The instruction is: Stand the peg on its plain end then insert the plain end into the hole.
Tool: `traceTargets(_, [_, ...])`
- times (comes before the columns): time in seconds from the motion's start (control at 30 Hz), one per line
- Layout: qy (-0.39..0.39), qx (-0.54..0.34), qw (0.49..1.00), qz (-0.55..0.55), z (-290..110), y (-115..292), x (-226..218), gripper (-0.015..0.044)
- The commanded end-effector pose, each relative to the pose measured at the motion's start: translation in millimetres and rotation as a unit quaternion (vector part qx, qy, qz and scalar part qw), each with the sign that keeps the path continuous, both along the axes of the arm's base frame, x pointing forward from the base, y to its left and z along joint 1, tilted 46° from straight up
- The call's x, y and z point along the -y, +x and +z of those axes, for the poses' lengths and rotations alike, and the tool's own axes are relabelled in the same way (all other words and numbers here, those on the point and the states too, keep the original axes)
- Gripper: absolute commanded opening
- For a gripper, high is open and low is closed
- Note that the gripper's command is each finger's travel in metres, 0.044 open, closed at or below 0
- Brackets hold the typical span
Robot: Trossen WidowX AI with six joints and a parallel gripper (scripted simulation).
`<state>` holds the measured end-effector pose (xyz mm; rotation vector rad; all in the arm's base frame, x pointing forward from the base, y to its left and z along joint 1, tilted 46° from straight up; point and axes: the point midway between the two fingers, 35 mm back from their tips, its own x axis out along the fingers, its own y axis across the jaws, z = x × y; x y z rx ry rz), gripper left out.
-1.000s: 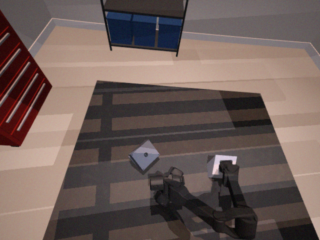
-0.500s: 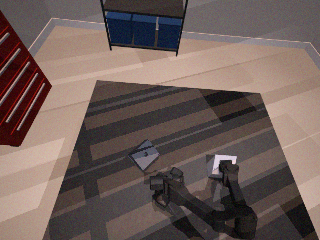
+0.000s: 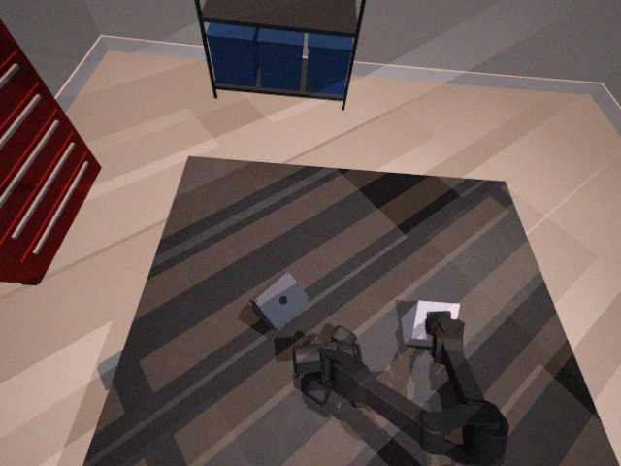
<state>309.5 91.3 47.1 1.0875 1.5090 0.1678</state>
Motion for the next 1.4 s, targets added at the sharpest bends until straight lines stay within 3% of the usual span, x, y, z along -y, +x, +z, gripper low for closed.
traceTargets(0.0, [-0.010,0.006,1.000,-0.012,0.4,-3.3,1.3,0.0049])
traceTargets(1.37, [-0.102,0.102,0.981,-0.127,20.3,-20.7,7.8,0.0049])
